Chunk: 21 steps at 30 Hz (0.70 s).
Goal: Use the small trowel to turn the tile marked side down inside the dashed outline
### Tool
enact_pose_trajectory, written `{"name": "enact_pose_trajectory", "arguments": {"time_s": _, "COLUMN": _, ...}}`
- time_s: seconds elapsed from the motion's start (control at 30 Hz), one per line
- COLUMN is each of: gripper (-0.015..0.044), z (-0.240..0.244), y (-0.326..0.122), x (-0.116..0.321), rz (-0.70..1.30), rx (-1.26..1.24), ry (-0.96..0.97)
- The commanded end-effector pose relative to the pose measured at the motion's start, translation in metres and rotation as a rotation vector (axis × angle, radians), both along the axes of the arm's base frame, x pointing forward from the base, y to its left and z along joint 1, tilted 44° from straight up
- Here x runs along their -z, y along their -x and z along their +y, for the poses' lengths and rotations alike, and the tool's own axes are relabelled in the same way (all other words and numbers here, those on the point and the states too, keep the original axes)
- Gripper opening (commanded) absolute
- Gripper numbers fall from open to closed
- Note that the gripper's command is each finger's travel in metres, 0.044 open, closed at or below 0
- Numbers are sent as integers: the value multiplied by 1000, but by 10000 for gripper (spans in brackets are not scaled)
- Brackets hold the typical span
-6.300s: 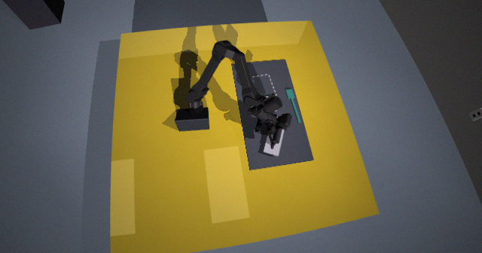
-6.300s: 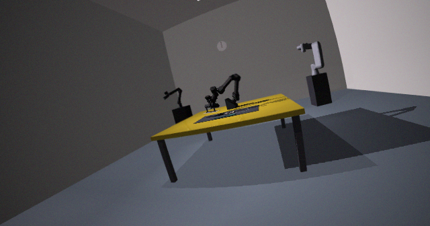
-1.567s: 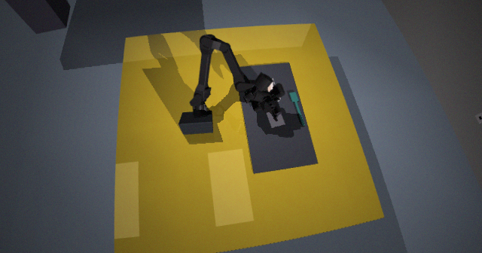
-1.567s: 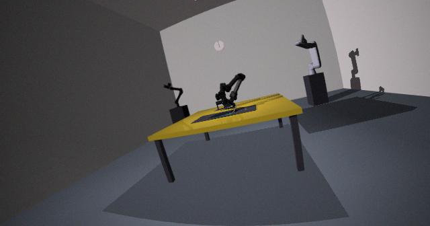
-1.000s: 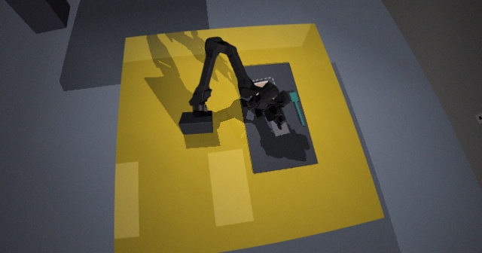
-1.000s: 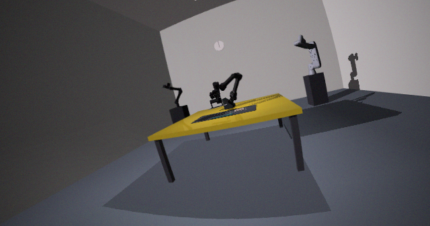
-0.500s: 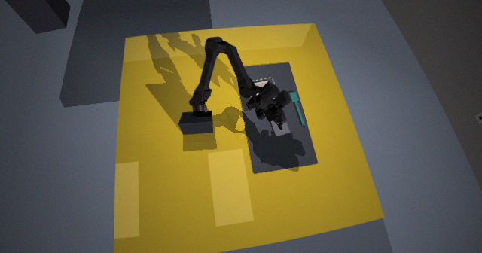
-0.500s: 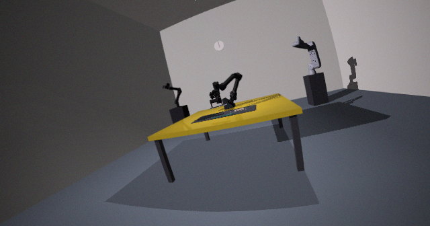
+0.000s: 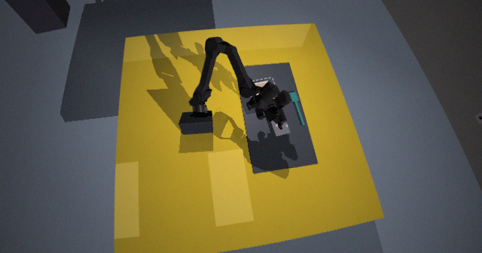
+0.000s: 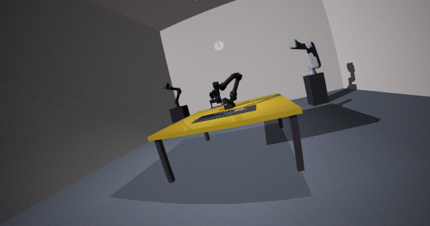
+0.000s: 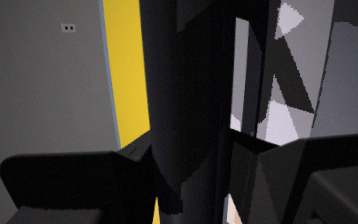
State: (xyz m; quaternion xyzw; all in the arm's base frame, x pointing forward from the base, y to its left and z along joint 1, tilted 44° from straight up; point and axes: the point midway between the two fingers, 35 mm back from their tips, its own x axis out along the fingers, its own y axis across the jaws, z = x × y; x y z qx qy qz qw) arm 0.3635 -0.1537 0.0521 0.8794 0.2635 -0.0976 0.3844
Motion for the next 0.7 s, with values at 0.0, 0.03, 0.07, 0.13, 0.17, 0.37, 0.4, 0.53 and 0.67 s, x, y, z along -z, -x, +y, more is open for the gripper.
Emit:
{"name": "enact_pose_trajectory", "arguments": {"time_s": 0.0, "gripper": 0, "z": -4, "y": -1, "x": -3, "rz": -11, "rx": 2, "ry": 10}}
{"name": "enact_pose_trajectory", "arguments": {"time_s": 0.03, "gripper": 0, "z": -3, "y": -1, "x": -2, "rz": -9, "rx": 2, "ry": 8}}
{"name": "enact_pose_trajectory", "arguments": {"time_s": 0.07, "gripper": 0, "z": -1, "y": 0, "x": -1, "rz": -2, "rx": 0, "ry": 2}}
{"name": "enact_pose_trajectory", "arguments": {"time_s": 0.13, "gripper": 0, "z": 0, "y": 0, "x": 0, "rz": 0, "rx": 0, "ry": 0}}
{"name": "enact_pose_trajectory", "arguments": {"time_s": 0.17, "gripper": 0, "z": 0, "y": 0, "x": 0, "rz": 0, "rx": -1, "ry": 0}}
{"name": "enact_pose_trajectory", "arguments": {"time_s": 0.37, "gripper": 0, "z": 0, "y": -2, "x": 2, "rz": 18, "rx": 7, "ry": -12}}
{"name": "enact_pose_trajectory", "arguments": {"time_s": 0.4, "gripper": 0, "z": -3, "y": -4, "x": 5, "rz": 39, "rx": 21, "ry": -25}}
{"name": "enact_pose_trajectory", "arguments": {"time_s": 0.53, "gripper": 0, "z": -14, "y": -13, "x": 17, "rz": 141, "rx": 89, "ry": -86}}
{"name": "enact_pose_trajectory", "arguments": {"time_s": 0.67, "gripper": 0, "z": -24, "y": -21, "x": 29, "rz": 242, "rx": 160, "ry": -143}}
